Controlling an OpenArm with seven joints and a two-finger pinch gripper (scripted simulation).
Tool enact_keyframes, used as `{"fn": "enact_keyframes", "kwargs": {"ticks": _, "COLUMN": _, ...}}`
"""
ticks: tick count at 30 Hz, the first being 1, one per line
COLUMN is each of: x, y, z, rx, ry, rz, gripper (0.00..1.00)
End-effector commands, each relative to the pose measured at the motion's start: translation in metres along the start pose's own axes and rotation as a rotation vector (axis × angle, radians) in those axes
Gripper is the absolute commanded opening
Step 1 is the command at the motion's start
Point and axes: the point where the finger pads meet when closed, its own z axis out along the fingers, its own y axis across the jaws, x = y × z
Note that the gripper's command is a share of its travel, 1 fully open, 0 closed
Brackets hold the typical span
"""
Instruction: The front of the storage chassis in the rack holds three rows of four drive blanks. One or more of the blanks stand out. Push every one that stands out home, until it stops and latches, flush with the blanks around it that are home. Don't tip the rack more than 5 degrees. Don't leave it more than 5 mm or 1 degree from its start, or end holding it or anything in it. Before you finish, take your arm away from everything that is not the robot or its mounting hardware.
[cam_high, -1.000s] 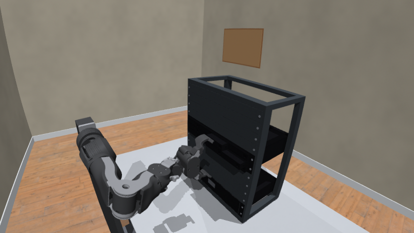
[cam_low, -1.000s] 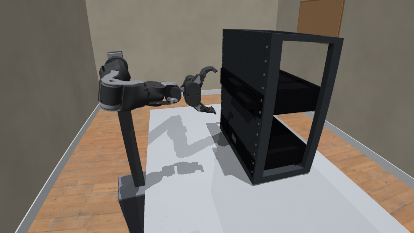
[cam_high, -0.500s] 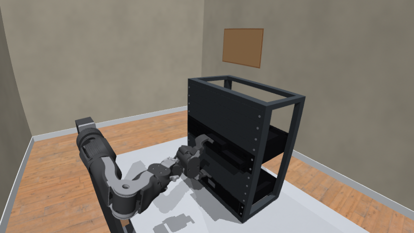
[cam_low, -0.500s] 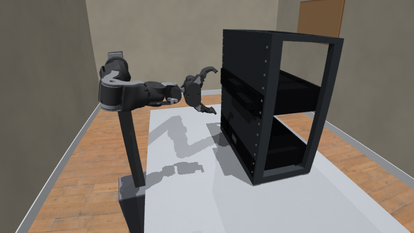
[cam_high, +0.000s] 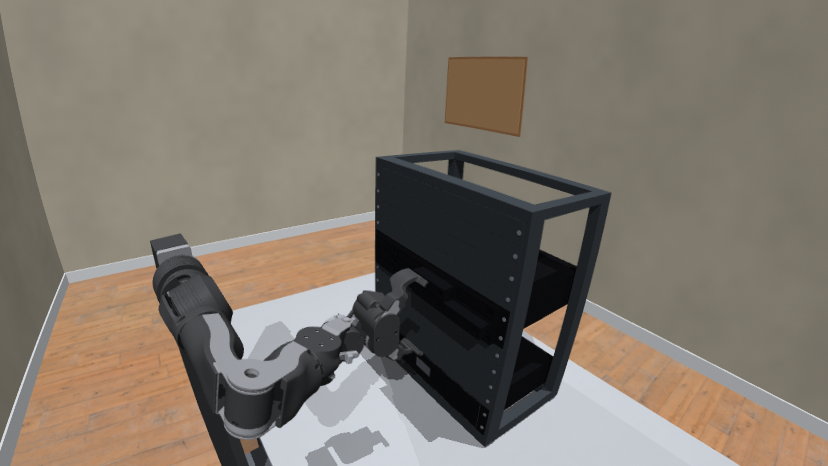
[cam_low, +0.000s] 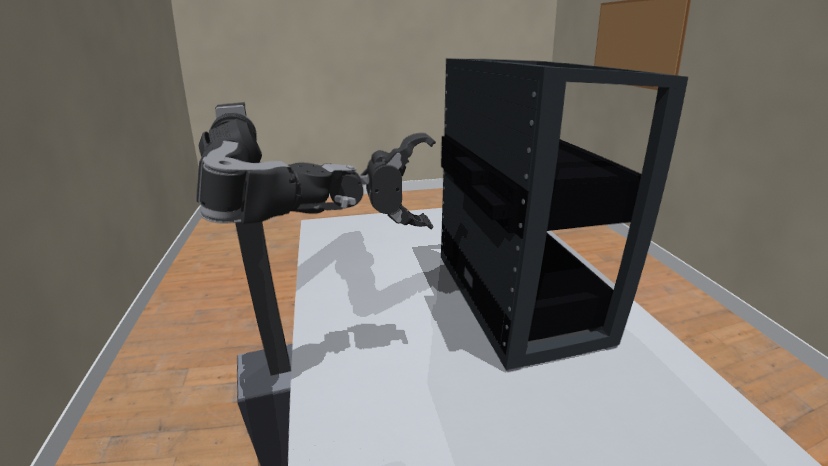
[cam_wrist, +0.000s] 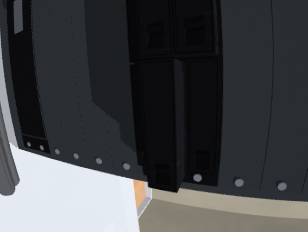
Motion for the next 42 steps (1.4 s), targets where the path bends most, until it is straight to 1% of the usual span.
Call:
{"fn": "enact_keyframes", "kwargs": {"ticks": 1, "x": 0.0006, "y": 0.0023, "z": 0.0006, "rx": -0.004, "ry": 0.003, "rz": 0.002, "gripper": 1.0}}
{"fn": "enact_keyframes", "kwargs": {"ticks": 17, "x": 0.0006, "y": 0.0023, "z": 0.0006, "rx": -0.004, "ry": 0.003, "rz": 0.002, "gripper": 1.0}}
{"fn": "enact_keyframes", "kwargs": {"ticks": 18, "x": 0.0006, "y": 0.0023, "z": 0.0006, "rx": -0.004, "ry": 0.003, "rz": 0.002, "gripper": 0.0}}
{"fn": "enact_keyframes", "kwargs": {"ticks": 42, "x": 0.0006, "y": 0.0023, "z": 0.0006, "rx": -0.004, "ry": 0.003, "rz": 0.002, "gripper": 0.0}}
